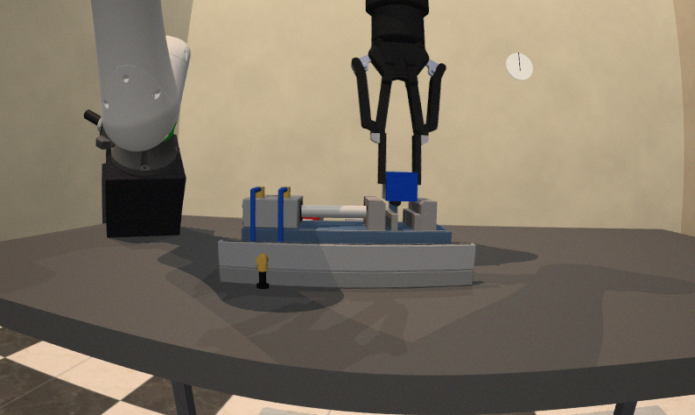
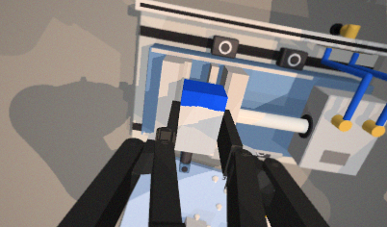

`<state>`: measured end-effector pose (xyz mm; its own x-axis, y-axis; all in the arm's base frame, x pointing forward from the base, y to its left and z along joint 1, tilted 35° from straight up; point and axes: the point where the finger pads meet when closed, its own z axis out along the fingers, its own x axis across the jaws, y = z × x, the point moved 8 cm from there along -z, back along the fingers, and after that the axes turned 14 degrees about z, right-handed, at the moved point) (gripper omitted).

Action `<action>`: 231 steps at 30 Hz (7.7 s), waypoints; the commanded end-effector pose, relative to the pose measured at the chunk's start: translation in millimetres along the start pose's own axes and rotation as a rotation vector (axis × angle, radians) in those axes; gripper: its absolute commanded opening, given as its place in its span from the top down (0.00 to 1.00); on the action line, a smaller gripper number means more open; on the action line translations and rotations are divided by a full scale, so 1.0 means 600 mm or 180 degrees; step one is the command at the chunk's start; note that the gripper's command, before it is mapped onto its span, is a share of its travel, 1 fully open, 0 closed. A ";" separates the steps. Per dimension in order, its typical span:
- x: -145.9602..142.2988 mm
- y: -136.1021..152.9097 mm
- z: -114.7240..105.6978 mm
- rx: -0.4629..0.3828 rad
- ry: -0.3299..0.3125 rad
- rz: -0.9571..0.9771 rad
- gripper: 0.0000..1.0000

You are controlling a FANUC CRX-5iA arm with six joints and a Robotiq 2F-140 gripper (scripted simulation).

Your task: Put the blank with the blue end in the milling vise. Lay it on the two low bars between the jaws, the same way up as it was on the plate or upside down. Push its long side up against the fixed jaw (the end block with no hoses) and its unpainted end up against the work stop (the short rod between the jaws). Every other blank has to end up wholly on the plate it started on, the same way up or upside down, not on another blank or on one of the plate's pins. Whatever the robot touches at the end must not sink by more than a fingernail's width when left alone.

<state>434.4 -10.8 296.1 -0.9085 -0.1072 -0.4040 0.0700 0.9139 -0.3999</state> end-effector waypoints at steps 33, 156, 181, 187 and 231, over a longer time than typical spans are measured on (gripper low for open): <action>-0.001 0.000 0.004 0.0000 -0.0005 0.0000 0.90; -0.002 0.008 0.019 0.0000 -0.0005 0.0000 0.90; -0.003 0.010 0.020 -0.0001 -0.0005 0.0000 0.90; -0.003 0.010 0.020 -0.0001 -0.0005 0.0000 0.90; -0.003 0.010 0.024 -0.0001 -0.0005 0.0000 0.00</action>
<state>441.9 -11.0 282.0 -0.9085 -0.1072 -0.4040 0.0700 0.9139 -0.3999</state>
